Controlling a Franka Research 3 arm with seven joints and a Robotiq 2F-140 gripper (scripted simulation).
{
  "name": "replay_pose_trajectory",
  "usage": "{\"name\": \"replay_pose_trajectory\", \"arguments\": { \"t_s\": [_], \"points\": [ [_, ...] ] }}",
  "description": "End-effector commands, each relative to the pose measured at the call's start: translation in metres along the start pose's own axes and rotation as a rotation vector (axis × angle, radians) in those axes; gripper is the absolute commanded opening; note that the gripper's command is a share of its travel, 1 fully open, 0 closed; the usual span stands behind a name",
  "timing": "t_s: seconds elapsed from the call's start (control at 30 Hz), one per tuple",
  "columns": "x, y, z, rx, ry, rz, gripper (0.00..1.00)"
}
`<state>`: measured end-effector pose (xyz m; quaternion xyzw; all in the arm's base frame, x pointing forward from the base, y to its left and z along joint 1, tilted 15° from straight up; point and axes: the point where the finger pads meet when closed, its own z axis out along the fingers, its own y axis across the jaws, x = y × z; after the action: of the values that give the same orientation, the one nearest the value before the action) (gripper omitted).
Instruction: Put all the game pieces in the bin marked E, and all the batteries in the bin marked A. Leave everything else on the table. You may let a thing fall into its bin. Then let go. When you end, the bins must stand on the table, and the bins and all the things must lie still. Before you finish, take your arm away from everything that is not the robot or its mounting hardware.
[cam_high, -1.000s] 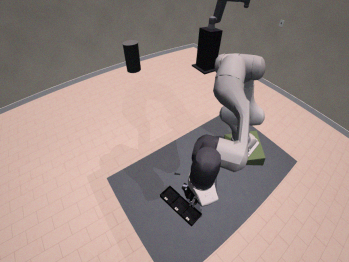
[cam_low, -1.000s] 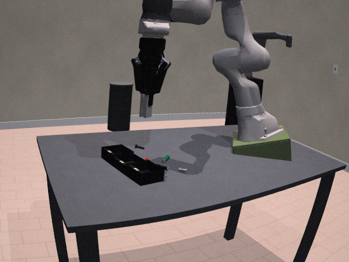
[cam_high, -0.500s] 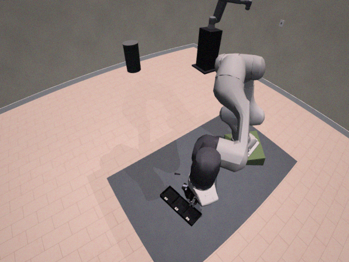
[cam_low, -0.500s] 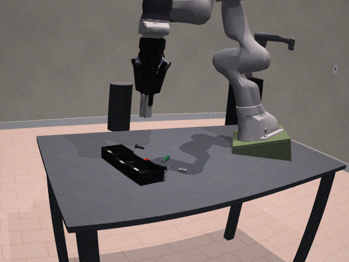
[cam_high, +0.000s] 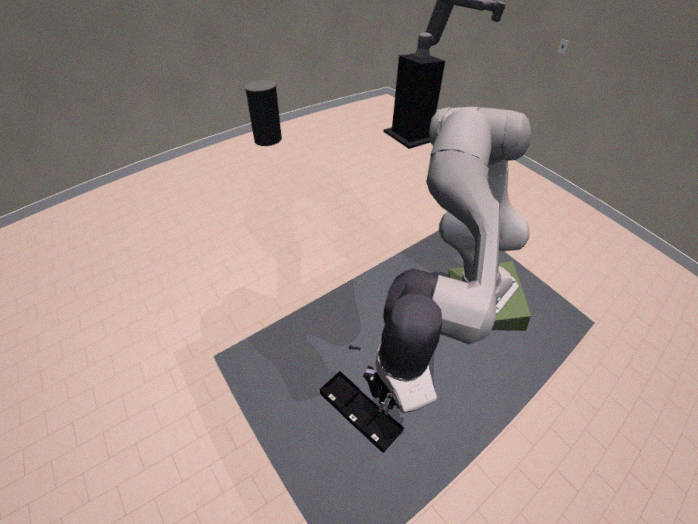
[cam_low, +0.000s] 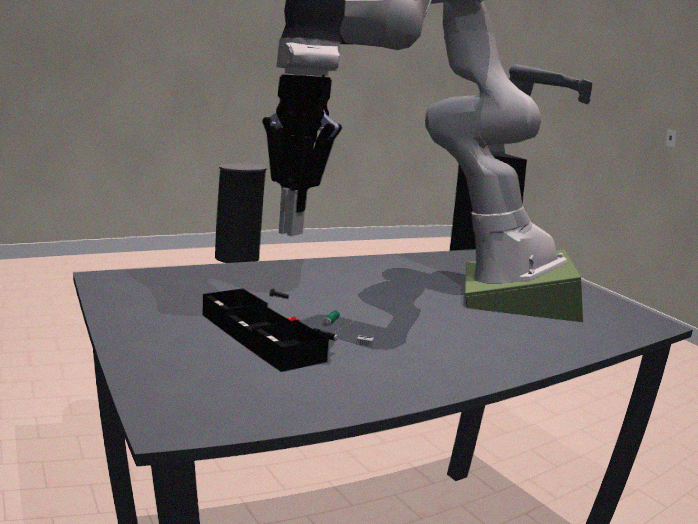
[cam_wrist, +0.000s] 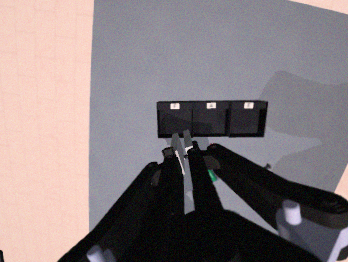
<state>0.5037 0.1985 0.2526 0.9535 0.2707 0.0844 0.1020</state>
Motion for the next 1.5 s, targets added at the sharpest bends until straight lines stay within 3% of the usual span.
{"name": "replay_pose_trajectory", "arguments": {
  "t_s": [0.0, 0.13, 0.17, 0.27, 0.5, 0.77, 0.9, 1.47],
  "points": [
    [0.000, -0.002, 0.000, 0.003, -0.002, -0.009, 0.05],
    [0.000, -0.002, 0.000, 0.003, -0.002, -0.009, 0.05],
    [-0.005, 0.001, 0.006, 0.003, -0.002, 0.041, 0.19],
    [-0.011, 0.004, 0.012, 0.003, -0.002, 0.091, 0.19],
    [-0.047, 0.026, 0.052, 0.002, -0.003, 0.278, 0.19],
    [-0.088, 0.052, 0.098, 0.002, -0.002, 0.280, 0.19],
    [-0.098, 0.058, 0.109, 0.002, -0.002, 0.280, 0.19],
    [-0.095, 0.060, 0.109, 0.002, -0.002, 0.280, 0.19]
  ]
}}
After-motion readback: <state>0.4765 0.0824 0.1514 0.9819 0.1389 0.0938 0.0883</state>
